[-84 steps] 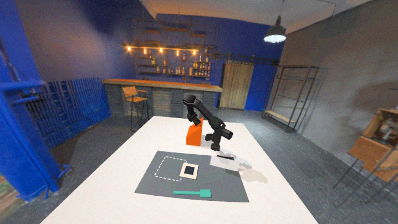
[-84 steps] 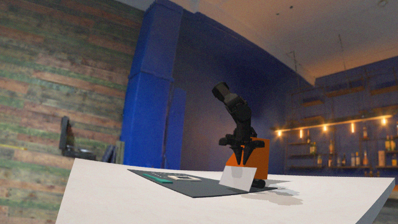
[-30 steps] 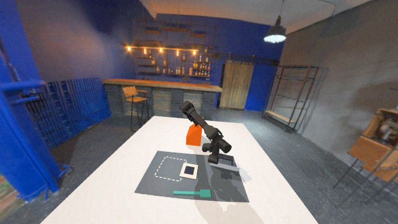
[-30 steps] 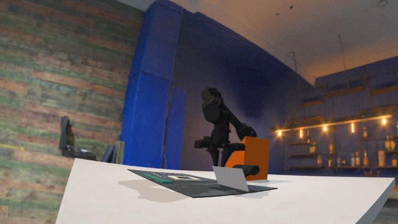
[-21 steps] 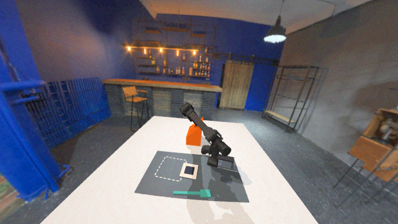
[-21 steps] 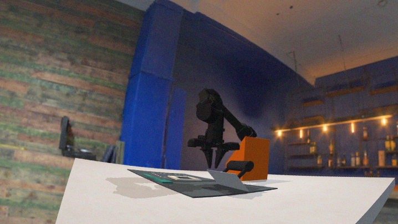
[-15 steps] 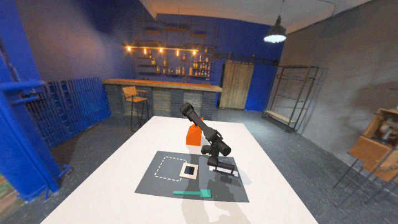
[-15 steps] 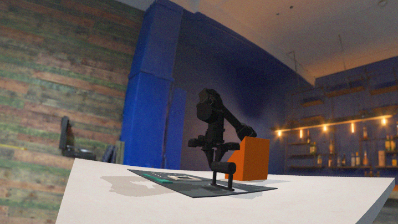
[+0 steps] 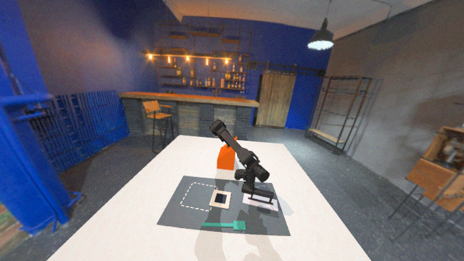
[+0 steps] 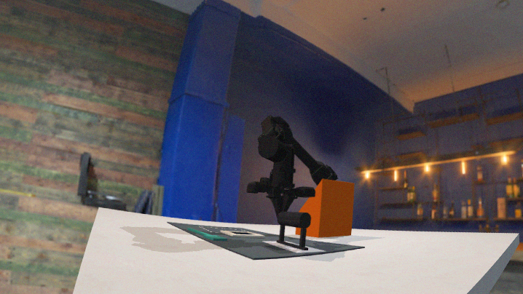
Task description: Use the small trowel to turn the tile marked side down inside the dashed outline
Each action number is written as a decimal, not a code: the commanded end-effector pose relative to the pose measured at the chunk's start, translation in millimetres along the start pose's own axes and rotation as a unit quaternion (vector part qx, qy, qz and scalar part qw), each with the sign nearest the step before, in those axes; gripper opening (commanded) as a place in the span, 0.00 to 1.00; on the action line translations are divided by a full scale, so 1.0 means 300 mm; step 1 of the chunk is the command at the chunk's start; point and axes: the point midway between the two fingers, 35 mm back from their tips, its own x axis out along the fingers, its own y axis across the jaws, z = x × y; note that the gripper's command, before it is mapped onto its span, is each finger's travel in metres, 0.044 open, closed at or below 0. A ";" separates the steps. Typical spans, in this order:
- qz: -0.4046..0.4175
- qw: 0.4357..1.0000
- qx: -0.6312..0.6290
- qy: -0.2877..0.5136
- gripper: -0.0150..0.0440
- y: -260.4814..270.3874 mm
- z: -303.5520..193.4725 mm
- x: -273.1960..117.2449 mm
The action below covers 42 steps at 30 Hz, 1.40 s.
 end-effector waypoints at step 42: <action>0.000 1.000 -0.009 -0.001 0.71 -0.064 -0.211 -0.133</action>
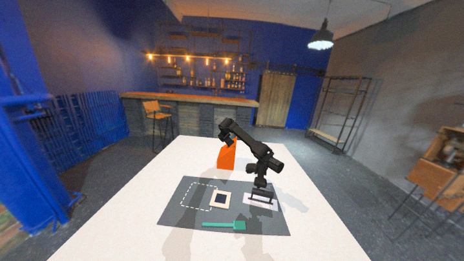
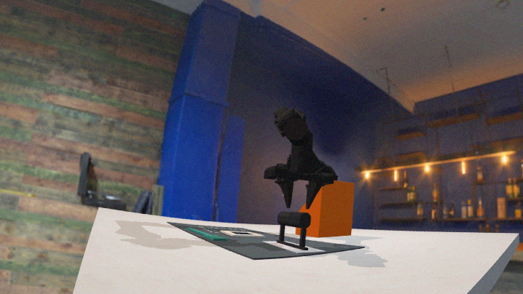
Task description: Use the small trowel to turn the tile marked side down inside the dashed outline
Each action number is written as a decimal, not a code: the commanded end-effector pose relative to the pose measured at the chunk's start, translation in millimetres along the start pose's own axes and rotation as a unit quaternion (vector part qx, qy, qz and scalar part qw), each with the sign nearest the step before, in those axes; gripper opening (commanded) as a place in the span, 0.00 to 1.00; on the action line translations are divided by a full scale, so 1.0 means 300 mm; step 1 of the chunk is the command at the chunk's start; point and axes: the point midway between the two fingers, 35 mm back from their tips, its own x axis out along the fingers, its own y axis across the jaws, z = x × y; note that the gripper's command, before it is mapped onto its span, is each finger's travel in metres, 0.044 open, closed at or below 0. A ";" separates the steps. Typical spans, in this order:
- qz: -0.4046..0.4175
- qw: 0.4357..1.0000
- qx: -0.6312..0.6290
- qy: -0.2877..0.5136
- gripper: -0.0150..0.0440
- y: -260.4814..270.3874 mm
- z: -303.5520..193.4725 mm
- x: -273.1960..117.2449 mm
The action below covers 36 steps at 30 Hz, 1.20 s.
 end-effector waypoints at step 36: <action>-0.003 1.000 -0.002 0.000 0.71 0.099 -0.098 0.113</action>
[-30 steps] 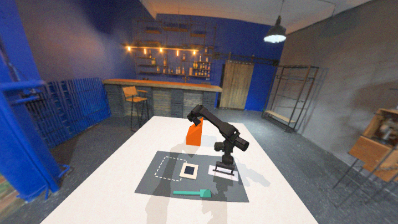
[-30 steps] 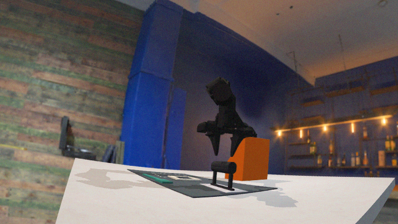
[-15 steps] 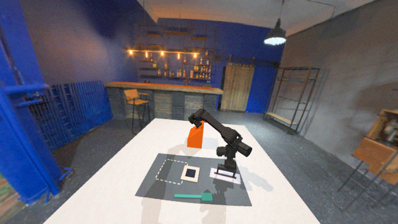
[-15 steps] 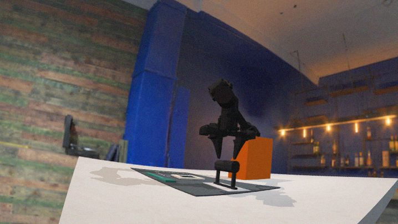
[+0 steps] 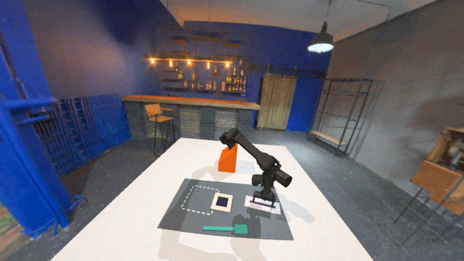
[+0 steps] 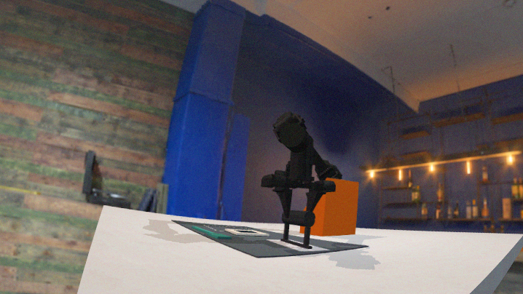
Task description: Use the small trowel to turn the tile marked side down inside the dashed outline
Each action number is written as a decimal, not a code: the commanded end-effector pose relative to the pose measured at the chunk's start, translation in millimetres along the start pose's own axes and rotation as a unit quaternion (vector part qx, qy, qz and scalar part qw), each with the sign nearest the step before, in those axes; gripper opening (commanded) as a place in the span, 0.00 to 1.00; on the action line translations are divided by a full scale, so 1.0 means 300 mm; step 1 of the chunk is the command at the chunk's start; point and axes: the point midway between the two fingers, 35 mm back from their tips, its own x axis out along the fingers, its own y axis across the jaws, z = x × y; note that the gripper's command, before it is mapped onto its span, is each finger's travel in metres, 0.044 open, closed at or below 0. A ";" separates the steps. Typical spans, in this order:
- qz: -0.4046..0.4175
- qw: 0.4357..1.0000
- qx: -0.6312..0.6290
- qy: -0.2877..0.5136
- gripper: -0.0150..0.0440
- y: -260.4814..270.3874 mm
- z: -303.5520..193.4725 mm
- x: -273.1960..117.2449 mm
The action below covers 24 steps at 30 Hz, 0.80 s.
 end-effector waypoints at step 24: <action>0.000 1.000 -0.004 -0.003 0.47 -0.002 0.004 0.020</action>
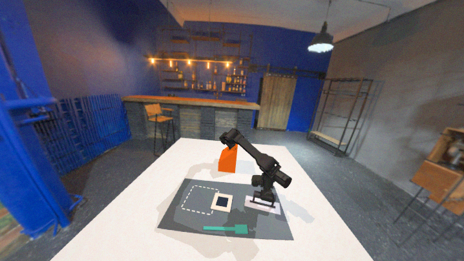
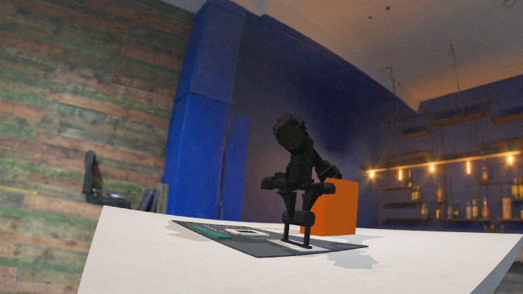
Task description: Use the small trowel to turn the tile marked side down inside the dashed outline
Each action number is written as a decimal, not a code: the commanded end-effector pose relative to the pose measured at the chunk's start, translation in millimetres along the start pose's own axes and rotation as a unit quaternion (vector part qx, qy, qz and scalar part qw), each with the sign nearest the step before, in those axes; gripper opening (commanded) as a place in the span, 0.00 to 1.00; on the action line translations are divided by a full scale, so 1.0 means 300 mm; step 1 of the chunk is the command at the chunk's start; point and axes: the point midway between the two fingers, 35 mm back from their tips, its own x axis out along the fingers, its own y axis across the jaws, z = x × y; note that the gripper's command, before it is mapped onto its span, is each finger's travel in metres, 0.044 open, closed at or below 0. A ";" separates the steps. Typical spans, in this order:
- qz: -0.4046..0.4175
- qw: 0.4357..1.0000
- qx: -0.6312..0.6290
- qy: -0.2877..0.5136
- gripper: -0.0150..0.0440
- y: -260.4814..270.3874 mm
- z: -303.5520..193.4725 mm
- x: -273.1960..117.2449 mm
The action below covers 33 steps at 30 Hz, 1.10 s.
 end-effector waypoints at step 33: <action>0.000 0.955 -0.295 -0.001 0.56 0.000 0.001 0.001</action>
